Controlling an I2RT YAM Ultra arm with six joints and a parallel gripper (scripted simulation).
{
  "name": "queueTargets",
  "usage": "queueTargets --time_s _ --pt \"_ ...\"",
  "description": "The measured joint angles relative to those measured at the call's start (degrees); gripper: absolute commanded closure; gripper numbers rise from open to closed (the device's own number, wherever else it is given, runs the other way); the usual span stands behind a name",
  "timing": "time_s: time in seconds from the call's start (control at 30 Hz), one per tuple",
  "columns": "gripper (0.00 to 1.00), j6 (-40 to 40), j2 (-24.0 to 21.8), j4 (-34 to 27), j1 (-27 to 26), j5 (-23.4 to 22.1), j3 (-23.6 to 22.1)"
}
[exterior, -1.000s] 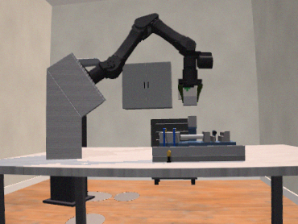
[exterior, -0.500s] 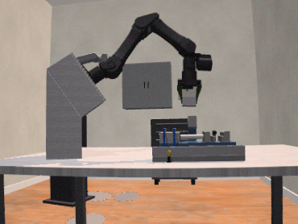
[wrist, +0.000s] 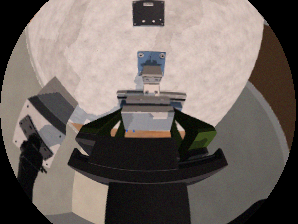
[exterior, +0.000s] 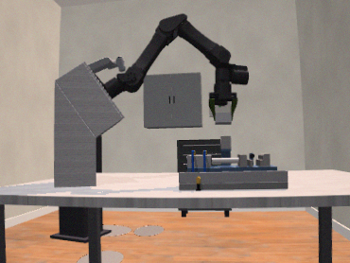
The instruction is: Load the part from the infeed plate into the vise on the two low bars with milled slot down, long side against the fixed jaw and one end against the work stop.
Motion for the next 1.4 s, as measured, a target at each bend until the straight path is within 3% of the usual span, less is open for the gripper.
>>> queueTargets --time_s 0.87,1.4 --pt "1.00 8.96 5.49 -5.57 12.57 23.04 5.42" --pt "1.00 15.39 10.08 -10.84 17.86 34.42 9.33"
